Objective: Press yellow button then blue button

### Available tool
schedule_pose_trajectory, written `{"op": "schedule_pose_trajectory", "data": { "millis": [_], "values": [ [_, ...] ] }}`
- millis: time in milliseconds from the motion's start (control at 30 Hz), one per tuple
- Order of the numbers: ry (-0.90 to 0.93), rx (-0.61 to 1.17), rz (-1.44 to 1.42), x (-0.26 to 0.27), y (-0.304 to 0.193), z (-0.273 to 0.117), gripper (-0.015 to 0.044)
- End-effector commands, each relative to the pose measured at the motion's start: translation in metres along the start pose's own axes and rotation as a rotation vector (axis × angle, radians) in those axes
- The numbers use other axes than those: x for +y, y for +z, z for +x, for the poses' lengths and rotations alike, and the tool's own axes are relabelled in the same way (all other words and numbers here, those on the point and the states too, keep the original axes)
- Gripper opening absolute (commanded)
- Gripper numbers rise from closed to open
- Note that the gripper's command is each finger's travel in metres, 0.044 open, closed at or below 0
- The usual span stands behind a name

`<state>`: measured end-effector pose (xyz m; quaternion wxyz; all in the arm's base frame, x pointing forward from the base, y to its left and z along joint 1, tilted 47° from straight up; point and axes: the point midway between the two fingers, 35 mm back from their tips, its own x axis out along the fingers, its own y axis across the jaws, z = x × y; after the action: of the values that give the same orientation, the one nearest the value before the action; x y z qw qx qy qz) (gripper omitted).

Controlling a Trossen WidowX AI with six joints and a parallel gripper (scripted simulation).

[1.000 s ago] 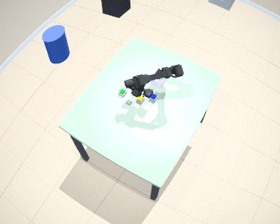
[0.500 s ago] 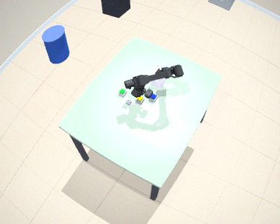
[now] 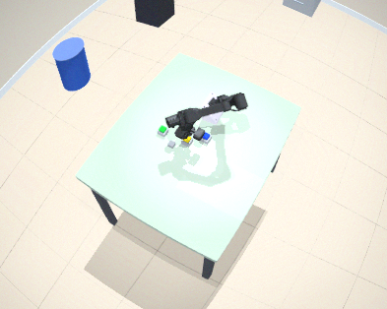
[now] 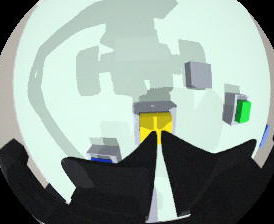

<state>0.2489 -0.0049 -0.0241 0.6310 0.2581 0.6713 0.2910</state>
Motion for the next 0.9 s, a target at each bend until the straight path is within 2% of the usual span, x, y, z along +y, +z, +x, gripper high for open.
{"op": "schedule_pose_trajectory", "data": {
  "millis": [0, 867],
  "values": [
    [0.007, 0.005, 0.006, 0.0007, -0.0013, 0.0094, 0.002],
    [0.007, 0.005, 0.006, 0.001, -0.0017, 0.018, 0.002]
  ]
}}
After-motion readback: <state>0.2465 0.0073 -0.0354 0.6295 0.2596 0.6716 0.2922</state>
